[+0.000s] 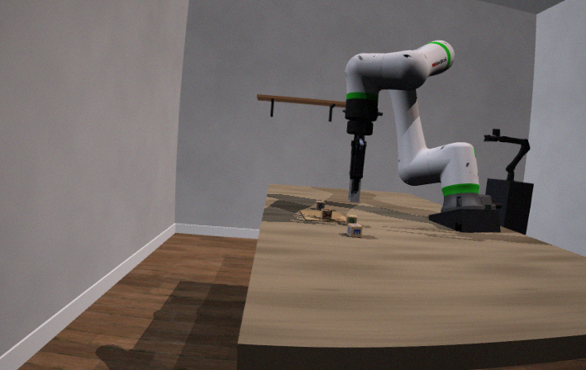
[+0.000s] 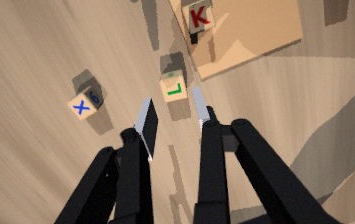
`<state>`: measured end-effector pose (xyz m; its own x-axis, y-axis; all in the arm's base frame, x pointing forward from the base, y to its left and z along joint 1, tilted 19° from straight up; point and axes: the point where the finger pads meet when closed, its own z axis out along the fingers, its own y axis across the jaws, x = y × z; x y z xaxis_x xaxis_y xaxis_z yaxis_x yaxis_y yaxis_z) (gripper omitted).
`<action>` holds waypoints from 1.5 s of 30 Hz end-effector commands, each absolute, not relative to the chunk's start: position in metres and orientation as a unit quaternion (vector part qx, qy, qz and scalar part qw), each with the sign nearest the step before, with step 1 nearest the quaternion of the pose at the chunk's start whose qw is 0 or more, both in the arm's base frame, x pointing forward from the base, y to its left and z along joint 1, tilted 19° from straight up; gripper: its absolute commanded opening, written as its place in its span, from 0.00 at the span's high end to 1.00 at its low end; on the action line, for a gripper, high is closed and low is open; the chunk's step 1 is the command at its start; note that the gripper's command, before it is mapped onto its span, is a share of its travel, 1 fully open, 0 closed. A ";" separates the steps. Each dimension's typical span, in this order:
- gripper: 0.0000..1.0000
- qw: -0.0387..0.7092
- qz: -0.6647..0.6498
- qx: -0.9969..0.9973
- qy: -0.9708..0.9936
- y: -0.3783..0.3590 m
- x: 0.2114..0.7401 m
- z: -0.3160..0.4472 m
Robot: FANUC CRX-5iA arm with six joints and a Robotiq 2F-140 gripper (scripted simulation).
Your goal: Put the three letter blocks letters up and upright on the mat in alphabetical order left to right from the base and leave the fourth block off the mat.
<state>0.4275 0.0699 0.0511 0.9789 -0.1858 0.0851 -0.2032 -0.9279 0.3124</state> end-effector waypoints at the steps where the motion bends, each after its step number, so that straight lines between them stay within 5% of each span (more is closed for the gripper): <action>1: 0.72 0.162 0.027 0.981 -0.099 0.069 0.428 0.048; 45: 0.72 0.162 0.027 0.981 -0.099 0.059 0.428 0.018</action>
<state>0.4281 0.0592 0.0176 0.9789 -0.1858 0.0851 -0.2033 -0.9279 0.3124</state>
